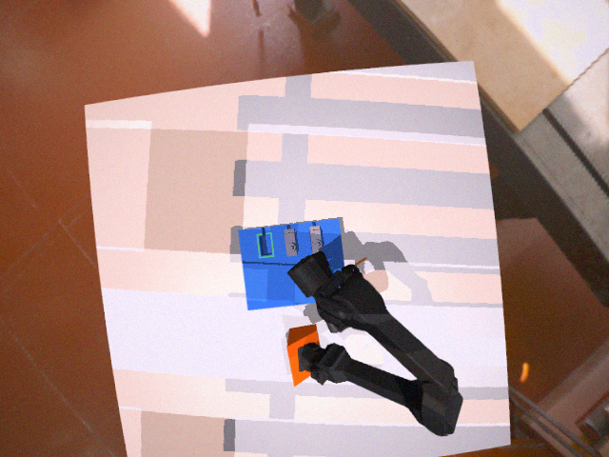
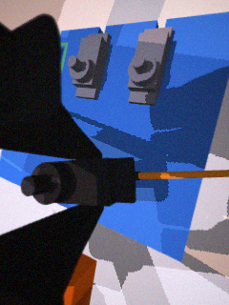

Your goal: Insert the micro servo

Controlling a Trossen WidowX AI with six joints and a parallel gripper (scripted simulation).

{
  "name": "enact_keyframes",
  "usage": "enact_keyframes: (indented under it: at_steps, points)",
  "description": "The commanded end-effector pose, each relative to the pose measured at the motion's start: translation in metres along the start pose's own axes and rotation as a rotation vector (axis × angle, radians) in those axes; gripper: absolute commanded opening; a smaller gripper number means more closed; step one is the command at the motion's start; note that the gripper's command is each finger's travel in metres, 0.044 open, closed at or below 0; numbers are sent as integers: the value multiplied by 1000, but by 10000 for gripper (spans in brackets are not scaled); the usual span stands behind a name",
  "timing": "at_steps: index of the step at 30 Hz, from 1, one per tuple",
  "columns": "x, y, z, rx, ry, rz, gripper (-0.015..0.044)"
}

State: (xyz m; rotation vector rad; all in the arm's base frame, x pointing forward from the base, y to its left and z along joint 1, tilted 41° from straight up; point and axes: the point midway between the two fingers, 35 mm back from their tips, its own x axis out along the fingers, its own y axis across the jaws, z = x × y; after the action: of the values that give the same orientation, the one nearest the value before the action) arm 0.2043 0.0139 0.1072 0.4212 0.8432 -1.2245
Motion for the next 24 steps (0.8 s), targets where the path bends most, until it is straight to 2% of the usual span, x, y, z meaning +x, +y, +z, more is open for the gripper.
enact_keyframes:
  at_steps: [1, 9, 24]
  points:
    - [-2, 16, 1, 1, 1, 11, 0]
    - [-2, 26, -5, 1, 2, 11, 0]
    - [-3, 47, -73, 1, 6, 13, 0]
